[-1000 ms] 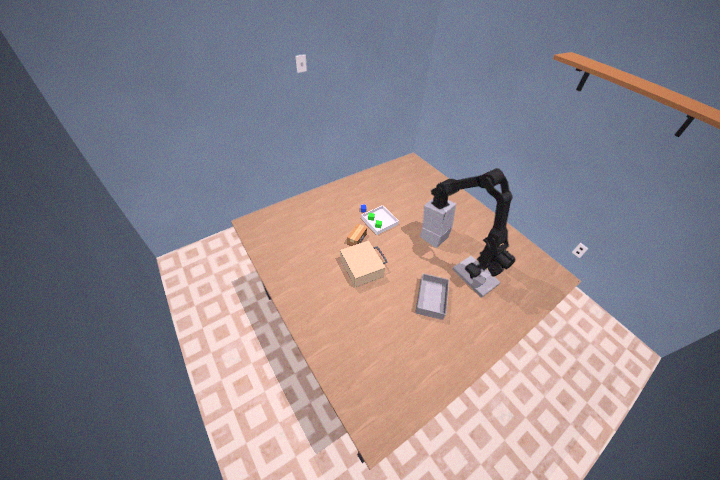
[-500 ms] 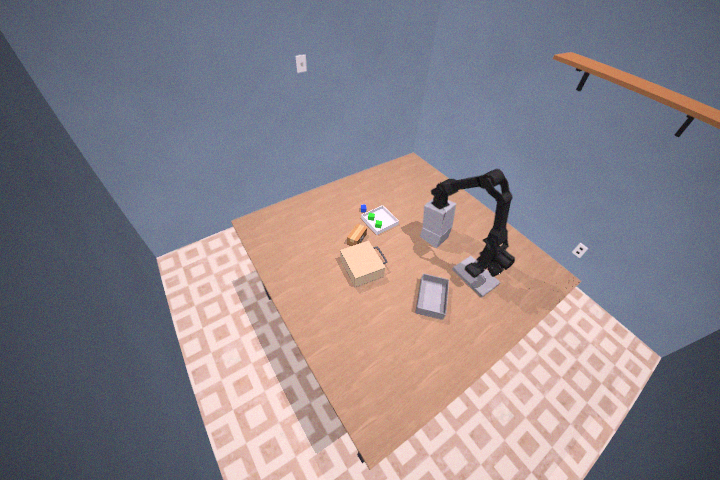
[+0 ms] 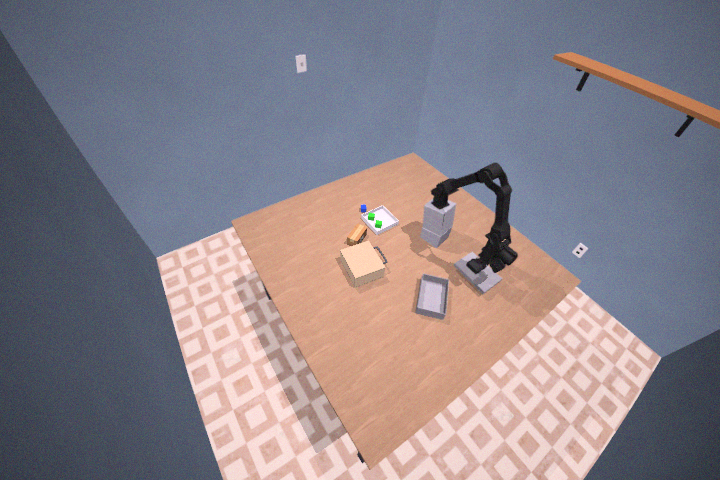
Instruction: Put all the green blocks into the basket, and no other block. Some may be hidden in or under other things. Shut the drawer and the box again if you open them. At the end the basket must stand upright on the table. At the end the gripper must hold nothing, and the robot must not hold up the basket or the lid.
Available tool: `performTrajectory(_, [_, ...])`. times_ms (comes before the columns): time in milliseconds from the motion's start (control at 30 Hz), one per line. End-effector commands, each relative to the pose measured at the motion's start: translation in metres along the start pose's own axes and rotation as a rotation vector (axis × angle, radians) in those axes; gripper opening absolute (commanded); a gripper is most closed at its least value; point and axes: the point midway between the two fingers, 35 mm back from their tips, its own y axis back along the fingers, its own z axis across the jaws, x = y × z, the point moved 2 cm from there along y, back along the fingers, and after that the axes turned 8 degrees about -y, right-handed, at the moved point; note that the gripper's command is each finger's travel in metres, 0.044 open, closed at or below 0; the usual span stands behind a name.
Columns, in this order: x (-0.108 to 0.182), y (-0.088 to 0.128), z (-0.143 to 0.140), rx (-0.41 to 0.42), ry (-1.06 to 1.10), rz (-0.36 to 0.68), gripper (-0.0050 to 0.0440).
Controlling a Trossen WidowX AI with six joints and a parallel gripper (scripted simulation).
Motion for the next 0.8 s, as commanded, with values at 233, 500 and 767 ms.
performTrajectory(233, [-0.001, 0.071, 0.000, -0.002, 0.000, -0.010, 0.0000])
performTrajectory(500, [-0.001, 0.083, 0.000, -0.002, 0.000, -0.010, 0.0000])
performTrajectory(767, [-0.011, 0.083, -0.027, -0.003, -0.122, -0.010, 0.0000])
